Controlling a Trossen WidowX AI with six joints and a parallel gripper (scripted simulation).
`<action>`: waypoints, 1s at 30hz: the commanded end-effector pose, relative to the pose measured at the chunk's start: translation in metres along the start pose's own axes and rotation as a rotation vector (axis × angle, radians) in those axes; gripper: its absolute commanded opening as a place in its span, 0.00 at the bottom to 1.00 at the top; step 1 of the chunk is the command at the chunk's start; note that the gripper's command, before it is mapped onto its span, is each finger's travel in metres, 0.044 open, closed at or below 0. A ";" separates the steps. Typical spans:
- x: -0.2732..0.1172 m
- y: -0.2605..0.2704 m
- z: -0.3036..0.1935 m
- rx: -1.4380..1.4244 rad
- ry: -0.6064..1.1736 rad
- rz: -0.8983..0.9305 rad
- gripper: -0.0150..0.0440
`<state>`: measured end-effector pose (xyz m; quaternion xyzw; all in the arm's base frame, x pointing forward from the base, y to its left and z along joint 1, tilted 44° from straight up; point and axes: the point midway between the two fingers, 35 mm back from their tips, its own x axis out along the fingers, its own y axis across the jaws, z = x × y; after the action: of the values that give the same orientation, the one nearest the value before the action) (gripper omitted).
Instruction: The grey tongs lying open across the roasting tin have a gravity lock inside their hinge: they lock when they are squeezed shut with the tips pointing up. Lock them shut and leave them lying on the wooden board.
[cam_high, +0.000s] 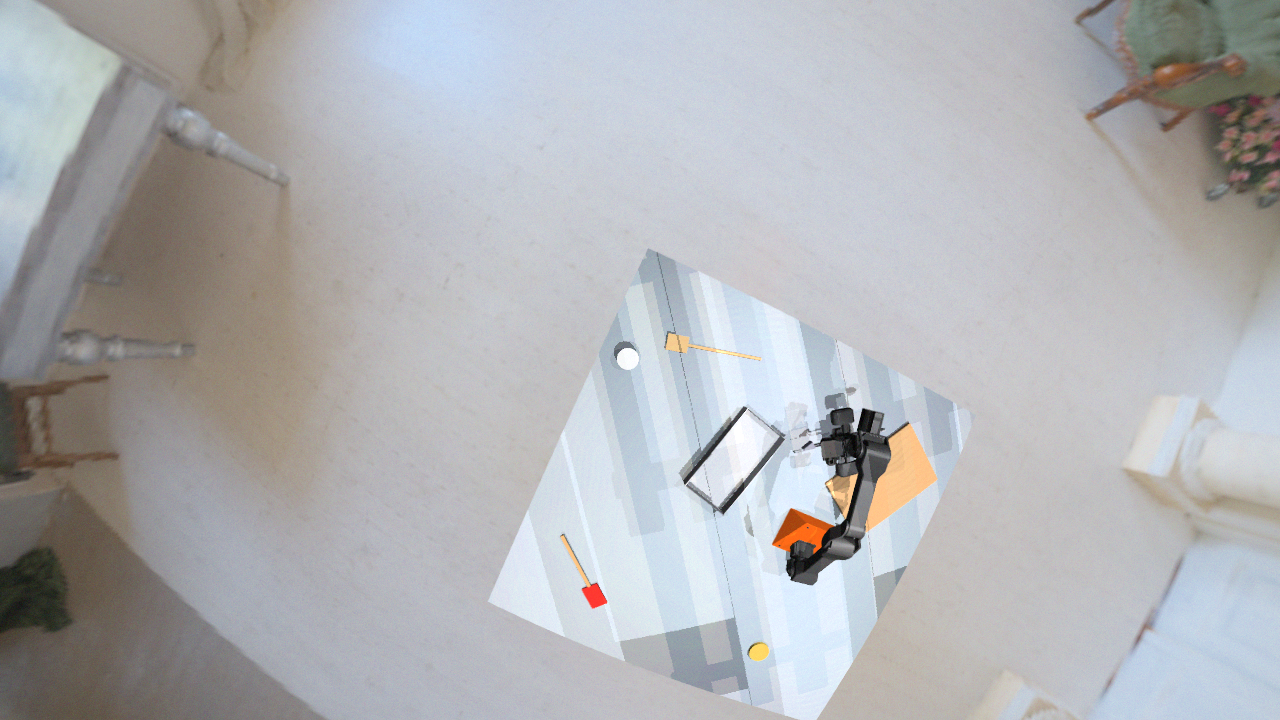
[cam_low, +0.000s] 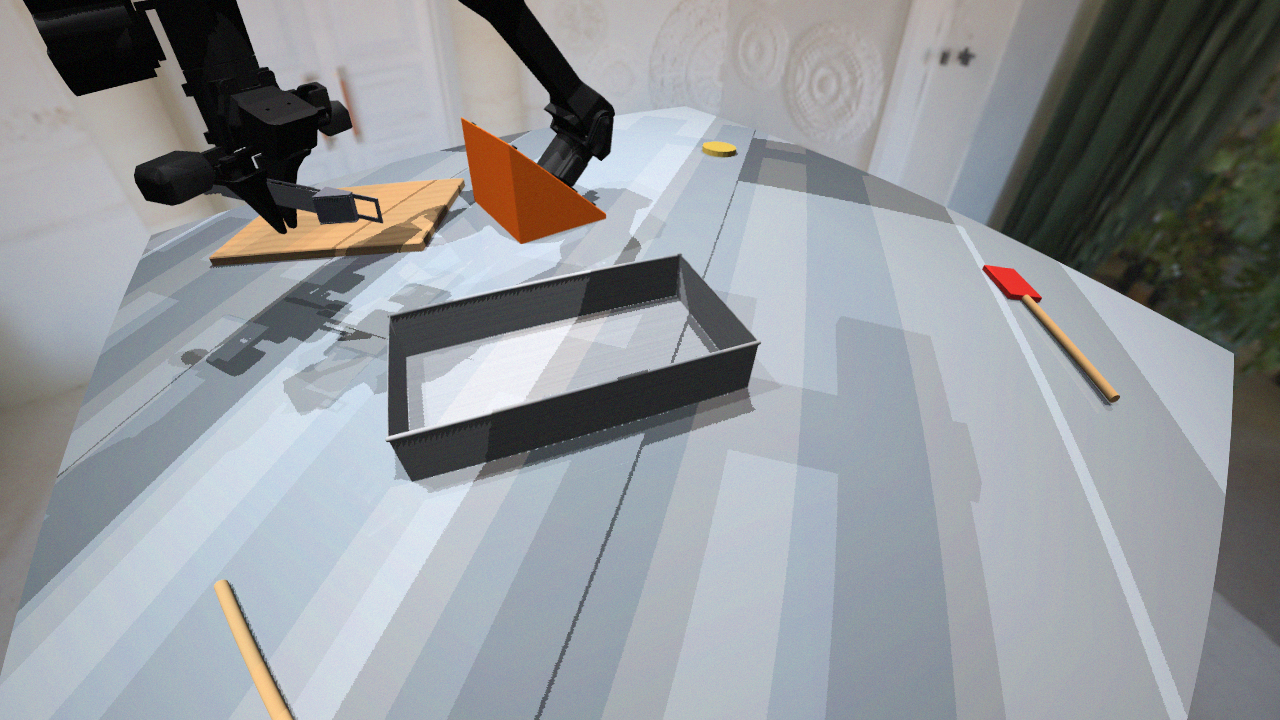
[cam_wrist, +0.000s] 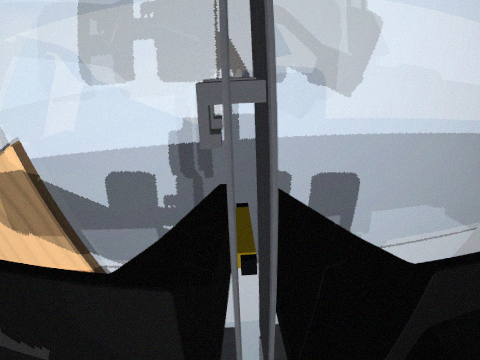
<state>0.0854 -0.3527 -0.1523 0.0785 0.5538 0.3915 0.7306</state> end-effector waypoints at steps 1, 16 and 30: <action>-0.002 0.001 -0.007 0.091 0.007 -0.008 0.00; -0.010 0.017 -0.037 0.669 0.009 -0.023 0.00; -0.015 0.033 -0.064 1.210 0.005 -0.034 0.00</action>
<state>0.0194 -0.3583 -0.1515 0.4446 0.6784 0.0356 0.5838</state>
